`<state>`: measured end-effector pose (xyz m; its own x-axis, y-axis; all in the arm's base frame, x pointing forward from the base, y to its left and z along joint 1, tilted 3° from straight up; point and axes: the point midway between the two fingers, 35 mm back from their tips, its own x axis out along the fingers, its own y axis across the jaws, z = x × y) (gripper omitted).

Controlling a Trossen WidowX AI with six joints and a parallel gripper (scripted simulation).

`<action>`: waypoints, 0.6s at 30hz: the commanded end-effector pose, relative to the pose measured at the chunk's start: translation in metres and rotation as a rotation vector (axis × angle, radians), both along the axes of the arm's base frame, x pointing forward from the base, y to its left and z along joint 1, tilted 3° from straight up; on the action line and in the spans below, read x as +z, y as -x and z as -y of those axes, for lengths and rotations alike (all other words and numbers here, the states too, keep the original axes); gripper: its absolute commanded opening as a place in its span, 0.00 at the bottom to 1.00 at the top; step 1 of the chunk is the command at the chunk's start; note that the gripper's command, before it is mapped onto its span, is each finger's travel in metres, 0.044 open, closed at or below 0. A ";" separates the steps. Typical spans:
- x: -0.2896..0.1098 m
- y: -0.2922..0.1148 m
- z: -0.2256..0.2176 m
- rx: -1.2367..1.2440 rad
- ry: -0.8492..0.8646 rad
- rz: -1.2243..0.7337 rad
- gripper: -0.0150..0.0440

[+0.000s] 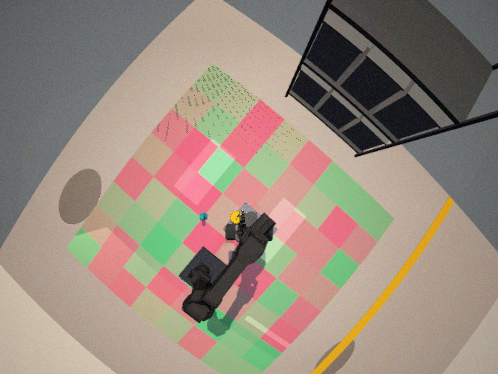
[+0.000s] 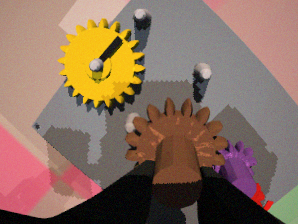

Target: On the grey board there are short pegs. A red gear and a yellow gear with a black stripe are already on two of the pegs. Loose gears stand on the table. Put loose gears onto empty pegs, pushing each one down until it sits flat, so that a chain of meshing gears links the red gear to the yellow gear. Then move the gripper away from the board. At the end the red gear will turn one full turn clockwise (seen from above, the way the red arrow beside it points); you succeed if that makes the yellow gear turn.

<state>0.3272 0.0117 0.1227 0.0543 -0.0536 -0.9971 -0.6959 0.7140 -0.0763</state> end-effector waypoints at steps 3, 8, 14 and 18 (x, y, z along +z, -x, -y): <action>-0.004 0.001 0.014 0.003 -0.001 0.003 0.25; -0.006 0.002 0.020 0.002 0.000 0.003 0.25; -0.005 0.002 0.020 0.043 0.003 0.001 0.25; -0.005 0.002 0.020 0.142 0.008 -0.004 0.25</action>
